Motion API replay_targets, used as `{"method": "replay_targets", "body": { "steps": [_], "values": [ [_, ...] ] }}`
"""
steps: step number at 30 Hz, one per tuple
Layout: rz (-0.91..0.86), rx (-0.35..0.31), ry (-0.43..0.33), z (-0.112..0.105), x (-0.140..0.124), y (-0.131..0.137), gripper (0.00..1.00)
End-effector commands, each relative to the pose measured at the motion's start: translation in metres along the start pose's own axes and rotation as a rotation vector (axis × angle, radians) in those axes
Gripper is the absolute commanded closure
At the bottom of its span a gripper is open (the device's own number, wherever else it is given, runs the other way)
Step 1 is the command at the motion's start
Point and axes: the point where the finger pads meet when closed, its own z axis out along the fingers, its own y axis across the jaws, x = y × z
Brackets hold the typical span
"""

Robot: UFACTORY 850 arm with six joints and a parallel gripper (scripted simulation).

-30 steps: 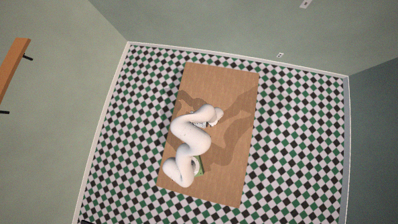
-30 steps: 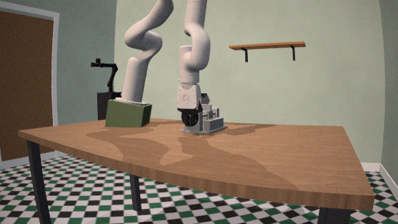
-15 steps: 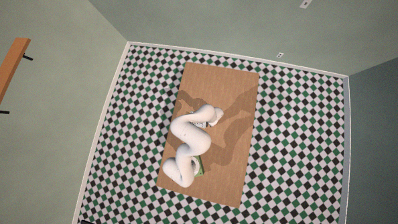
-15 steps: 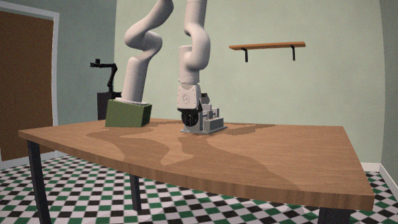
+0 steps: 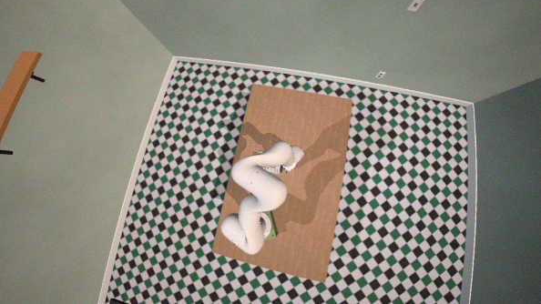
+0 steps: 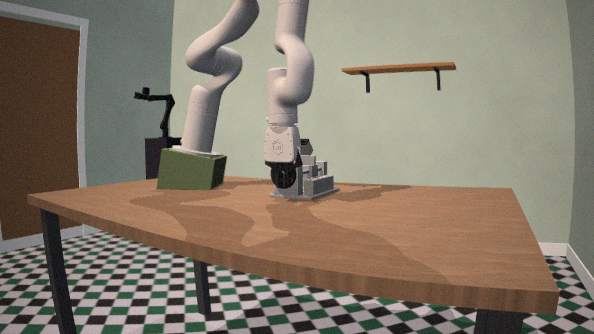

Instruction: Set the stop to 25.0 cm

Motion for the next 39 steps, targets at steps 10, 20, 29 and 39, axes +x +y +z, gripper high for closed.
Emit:
{"method": "replay_targets", "body": {
  "steps": [10,20,29,39],
  "values": [
    [0.0,-0.001,-0.001,-0.0004,-0.0003,0.0006,0.94],
    [0.0,-0.001,-0.001,-0.0004,-0.0003,0.0006,0.43],
    [0.0,-0.001,-0.001,-0.0004,-0.0003,0.0006,0.43],
    [0.0,-0.001,-0.001,-0.0004,-0.0003,0.0006,0.43]
  ]
}}
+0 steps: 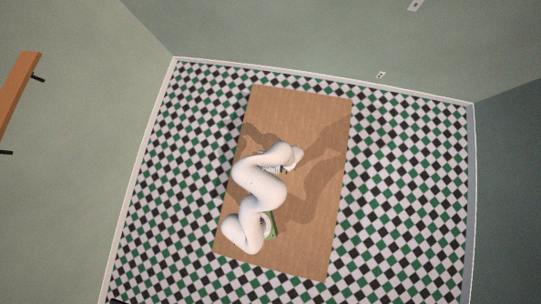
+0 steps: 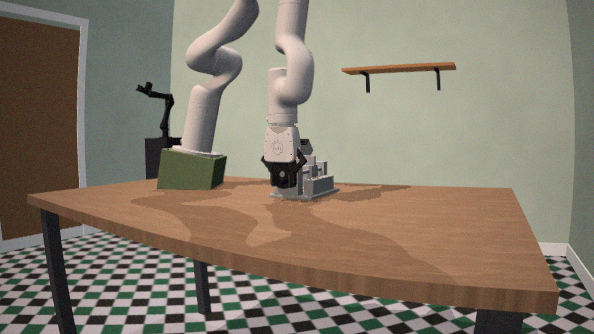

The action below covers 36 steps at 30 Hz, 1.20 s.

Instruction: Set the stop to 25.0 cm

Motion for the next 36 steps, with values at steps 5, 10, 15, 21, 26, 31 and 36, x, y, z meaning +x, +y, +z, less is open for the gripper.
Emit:
{"method": "replay_targets", "body": {
  "steps": [5,10,15,21,26,31,36],
  "values": [
    [0.0,-0.001,0.0,0.0,0.0,0.001,0.43],
    [0.0,-0.001,0.0,-0.001,0.0,0.001,0.43],
    [0.0,-0.002,0.0,-0.003,0.0,0.001,0.43],
    [0.0,-0.002,0.0,-0.009,0.0,0.001,0.43],
    [0.0,-0.002,0.0,-0.021,0.0,0.001,0.43],
    [0.0,-0.002,0.0,-0.036,0.0,0.001,0.43],
    [0.0,-0.002,0.0,-0.046,0.0,0.001,0.43]
  ]
}}
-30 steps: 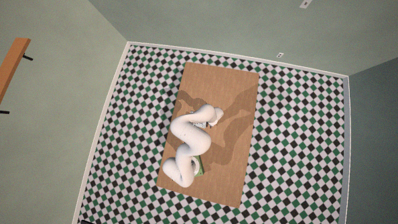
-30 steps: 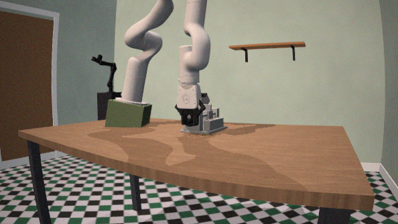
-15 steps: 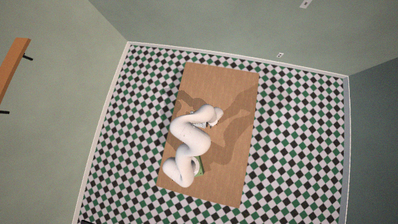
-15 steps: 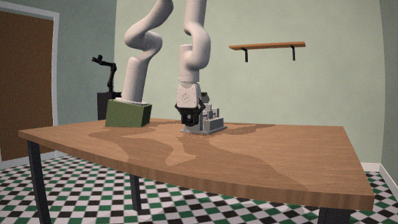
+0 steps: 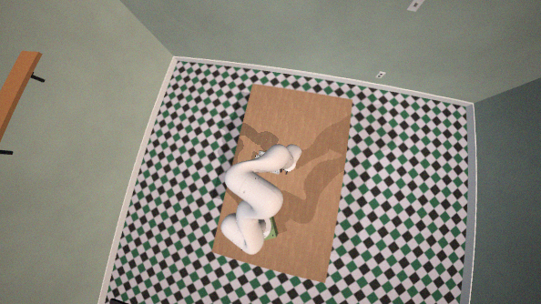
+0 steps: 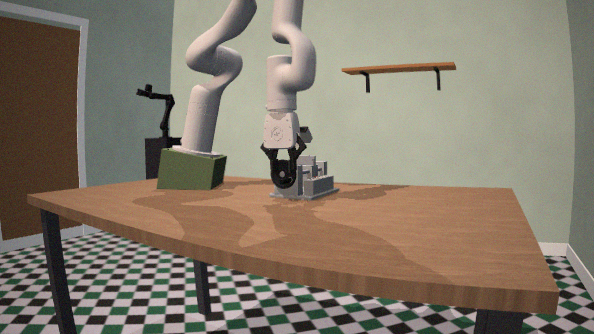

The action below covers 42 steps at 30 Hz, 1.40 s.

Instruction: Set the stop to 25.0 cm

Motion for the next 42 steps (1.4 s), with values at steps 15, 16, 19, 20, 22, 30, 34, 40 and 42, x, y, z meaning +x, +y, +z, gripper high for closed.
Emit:
{"method": "replay_targets", "body": {
  "steps": [15,16,19,20,22,30,34,40,42],
  "values": [
    [0.001,0.019,0.007,-0.056,0.0,0.002,0.43],
    [0.001,0.019,0.007,-0.056,0.0,0.002,0.43],
    [0.001,0.019,0.007,-0.061,0.0,0.002,0.43],
    [0.001,0.019,0.007,-0.062,-0.001,0.002,0.43],
    [0.001,0.019,0.007,-0.063,-0.001,0.002,0.43],
    [0.001,0.019,0.007,-0.063,-0.001,0.002,0.43],
    [0.001,0.019,0.007,-0.063,-0.001,0.002,0.43],
    [0.001,0.019,0.007,-0.063,-0.001,0.002,0.43],
    [0.001,0.019,0.007,-0.065,-0.001,0.002,0.43]
  ]
}}
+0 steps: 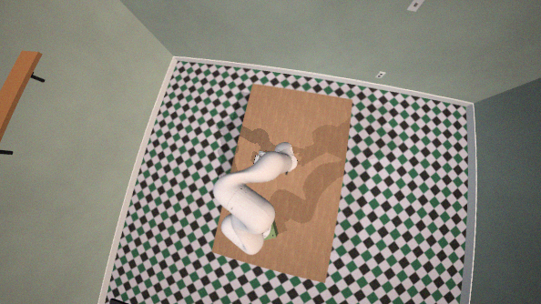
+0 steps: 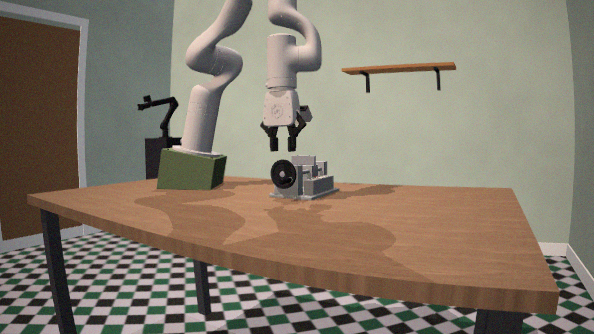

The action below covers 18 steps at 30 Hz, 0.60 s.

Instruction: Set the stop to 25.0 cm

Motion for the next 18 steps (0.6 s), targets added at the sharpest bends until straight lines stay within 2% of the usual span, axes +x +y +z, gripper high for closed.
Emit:
{"method": "replay_targets", "body": {
  "steps": [1,12,18],
  "values": [
    [0.0,0.004,-0.002,-0.004,0.0,0.001,0.43],
    [0.0,0.004,-0.002,-0.011,0.002,0.001,0.43],
    [0.0,0.004,-0.002,-0.011,0.023,0.003,0.43]
  ]
}}
